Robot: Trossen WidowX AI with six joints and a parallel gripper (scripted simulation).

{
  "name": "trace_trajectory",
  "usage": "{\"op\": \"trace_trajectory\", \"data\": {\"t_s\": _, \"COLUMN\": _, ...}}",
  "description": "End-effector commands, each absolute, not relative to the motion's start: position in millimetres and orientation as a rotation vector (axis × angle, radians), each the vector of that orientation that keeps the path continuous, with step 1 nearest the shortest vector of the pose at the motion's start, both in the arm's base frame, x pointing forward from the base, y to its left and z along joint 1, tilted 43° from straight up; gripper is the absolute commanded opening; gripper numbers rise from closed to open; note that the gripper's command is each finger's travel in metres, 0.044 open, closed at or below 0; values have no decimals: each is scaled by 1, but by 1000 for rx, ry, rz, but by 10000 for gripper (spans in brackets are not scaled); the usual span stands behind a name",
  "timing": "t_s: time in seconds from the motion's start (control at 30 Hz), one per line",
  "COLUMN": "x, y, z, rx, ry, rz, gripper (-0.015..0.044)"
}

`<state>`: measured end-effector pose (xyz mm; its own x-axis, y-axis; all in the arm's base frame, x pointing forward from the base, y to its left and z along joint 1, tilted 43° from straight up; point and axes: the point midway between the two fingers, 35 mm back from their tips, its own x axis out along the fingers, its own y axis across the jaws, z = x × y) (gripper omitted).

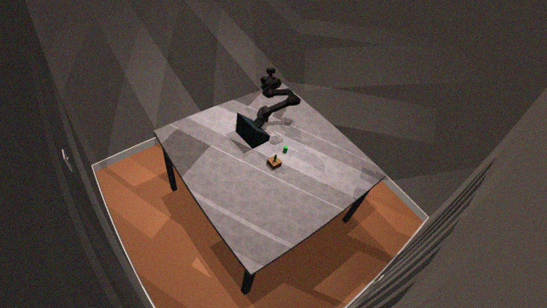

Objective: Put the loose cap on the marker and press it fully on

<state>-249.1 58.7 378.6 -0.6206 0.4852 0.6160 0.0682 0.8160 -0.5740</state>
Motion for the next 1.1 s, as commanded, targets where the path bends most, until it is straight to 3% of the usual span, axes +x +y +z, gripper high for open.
{"op": "trace_trajectory", "data": {"t_s": 0.0, "x": -251, "y": 57, "z": 378, "rx": -394, "ry": -2183, "rz": 658, "gripper": 374}}
{"op": "trace_trajectory", "data": {"t_s": 0.17, "x": -283, "y": 1, "z": 366, "rx": -111, "ry": -2315, "rz": 871, "gripper": 242}}
{"op": "trace_trajectory", "data": {"t_s": 0.57, "x": -294, "y": -165, "z": 316, "rx": 594, "ry": -2569, "rz": 1480, "gripper": 240}}
{"op": "trace_trajectory", "data": {"t_s": 1.07, "x": -196, "y": -313, "z": 260, "rx": 1314, "ry": -2779, "rz": 1960, "gripper": 240}}
